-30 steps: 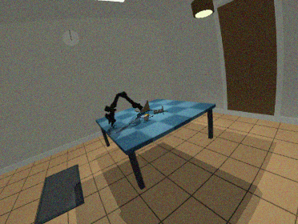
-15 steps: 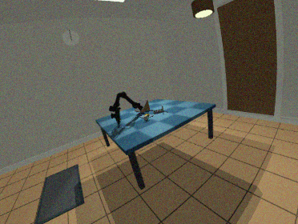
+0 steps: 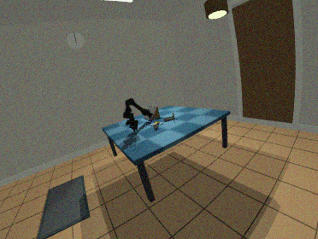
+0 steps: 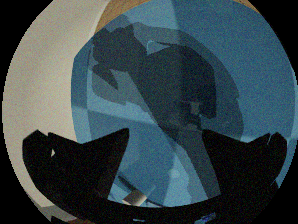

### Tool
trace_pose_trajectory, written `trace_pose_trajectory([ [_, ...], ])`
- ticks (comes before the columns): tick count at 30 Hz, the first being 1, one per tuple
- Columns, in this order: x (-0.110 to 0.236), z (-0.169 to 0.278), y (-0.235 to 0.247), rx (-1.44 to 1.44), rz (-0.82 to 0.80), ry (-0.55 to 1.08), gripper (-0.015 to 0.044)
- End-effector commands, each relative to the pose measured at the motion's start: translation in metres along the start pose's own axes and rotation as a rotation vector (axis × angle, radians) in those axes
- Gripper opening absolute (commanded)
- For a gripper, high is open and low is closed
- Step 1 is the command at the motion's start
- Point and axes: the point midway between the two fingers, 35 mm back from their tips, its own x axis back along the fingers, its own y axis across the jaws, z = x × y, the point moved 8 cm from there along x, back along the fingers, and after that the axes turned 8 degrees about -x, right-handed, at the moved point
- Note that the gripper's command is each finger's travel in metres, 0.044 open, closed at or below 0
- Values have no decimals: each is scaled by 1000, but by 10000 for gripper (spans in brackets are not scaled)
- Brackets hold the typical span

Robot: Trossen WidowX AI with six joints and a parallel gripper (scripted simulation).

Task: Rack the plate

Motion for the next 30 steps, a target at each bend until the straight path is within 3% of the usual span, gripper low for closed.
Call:
trace_pose_trajectory([
  [1, -5, 27, 5, 96, 38, 70, 400],
  [30, 12, 162, 28, 655, 154, 331, 400],
])
